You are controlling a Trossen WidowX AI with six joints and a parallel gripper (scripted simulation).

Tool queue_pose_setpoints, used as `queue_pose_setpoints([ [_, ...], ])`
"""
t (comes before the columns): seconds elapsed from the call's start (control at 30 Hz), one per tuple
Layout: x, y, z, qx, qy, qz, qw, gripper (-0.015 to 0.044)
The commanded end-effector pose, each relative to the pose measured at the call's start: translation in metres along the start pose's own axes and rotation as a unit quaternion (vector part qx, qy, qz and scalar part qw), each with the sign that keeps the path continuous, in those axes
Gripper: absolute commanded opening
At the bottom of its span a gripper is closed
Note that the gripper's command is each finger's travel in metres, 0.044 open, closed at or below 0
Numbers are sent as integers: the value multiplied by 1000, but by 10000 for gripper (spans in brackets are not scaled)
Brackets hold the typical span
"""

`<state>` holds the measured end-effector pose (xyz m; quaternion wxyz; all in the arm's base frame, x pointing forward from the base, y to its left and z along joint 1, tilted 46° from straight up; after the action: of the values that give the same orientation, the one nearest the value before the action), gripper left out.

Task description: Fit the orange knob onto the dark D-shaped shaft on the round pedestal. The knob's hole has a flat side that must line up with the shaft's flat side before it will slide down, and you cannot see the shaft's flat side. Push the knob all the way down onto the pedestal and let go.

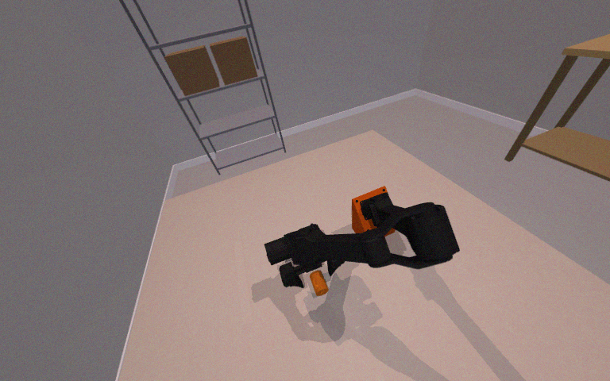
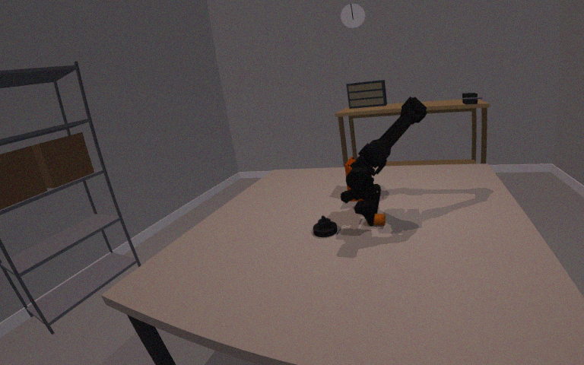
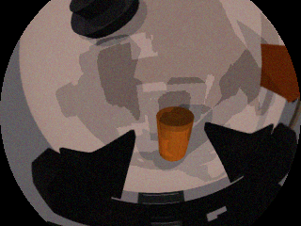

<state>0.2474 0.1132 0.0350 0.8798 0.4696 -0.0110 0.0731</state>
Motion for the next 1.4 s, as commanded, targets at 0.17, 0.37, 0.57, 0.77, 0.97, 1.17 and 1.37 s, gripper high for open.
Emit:
queue_pose_setpoints([
  [0.17, -3, -2, -9, 3, 3, -7, 1000, 361],
  [0.37, -3, -2, -9, 3, 3, -7, 1000, 240],
  [0.57, -3, -2, -9, 3, 3, -7, 1000, 240],
  [0.77, -3, -2, -9, 3, 3, -7, 1000, 227],
  [0.97, -3, -2, -9, 3, 3, -7, 1000, 187],
  [1.17, -3, -1, -8, -4, 3, -6, 1000, 179],
  [1.37, -2, 9, -5, -58, 9, -4, 998, 179],
])
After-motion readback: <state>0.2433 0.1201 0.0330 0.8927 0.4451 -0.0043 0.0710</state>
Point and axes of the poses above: the point midway between the two fingers, 35 mm back from their tips, its own z axis back along the fingers, its own x axis across the jaws, y = z × x, the point moved 3 cm from there along z, back along the fingers, and after that the axes turned 6 degrees about z, right-handed, at the moved point
